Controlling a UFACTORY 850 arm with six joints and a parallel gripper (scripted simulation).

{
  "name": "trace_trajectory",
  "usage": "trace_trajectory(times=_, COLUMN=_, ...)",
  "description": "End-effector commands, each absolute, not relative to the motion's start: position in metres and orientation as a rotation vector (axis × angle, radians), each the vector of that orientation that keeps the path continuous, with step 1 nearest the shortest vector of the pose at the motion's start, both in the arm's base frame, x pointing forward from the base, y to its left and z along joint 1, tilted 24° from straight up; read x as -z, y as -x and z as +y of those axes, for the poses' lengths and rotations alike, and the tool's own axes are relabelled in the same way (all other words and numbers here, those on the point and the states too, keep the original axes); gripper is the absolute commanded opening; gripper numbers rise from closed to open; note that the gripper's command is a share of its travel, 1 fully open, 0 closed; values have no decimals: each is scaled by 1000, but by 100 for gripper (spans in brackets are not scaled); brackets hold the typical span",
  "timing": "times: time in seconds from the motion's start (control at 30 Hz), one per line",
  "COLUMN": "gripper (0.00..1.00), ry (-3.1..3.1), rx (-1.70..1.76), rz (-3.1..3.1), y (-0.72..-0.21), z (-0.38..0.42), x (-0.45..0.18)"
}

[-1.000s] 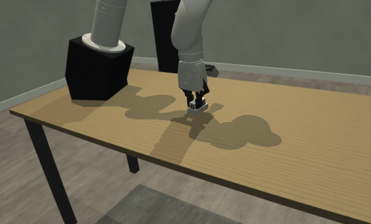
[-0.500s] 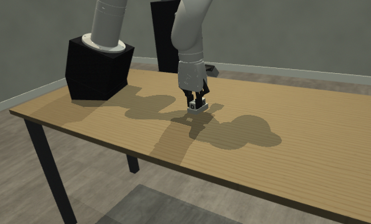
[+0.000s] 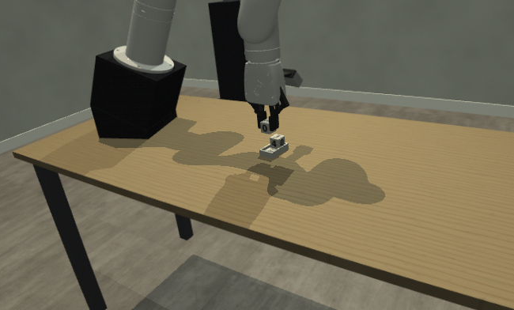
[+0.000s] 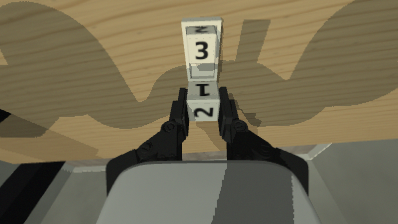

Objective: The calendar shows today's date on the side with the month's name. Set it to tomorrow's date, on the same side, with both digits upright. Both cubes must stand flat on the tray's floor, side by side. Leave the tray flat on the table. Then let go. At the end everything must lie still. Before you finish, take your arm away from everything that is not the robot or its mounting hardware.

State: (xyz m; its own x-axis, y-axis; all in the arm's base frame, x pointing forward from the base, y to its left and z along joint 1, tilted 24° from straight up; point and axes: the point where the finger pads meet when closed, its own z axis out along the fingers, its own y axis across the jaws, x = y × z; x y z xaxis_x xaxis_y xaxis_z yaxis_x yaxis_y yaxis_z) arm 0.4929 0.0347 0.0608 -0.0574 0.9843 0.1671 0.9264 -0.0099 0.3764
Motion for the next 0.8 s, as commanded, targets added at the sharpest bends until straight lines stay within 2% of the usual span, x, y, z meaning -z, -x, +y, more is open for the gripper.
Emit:
trace_trajectory(times=0.0, gripper=27, ry=-2053, rx=-596, rz=2106, y=-482, z=30, x=-88)
trace_trajectory(times=0.77, gripper=27, ry=-2021, rx=-592, rz=2130, y=-477, z=27, x=-102)
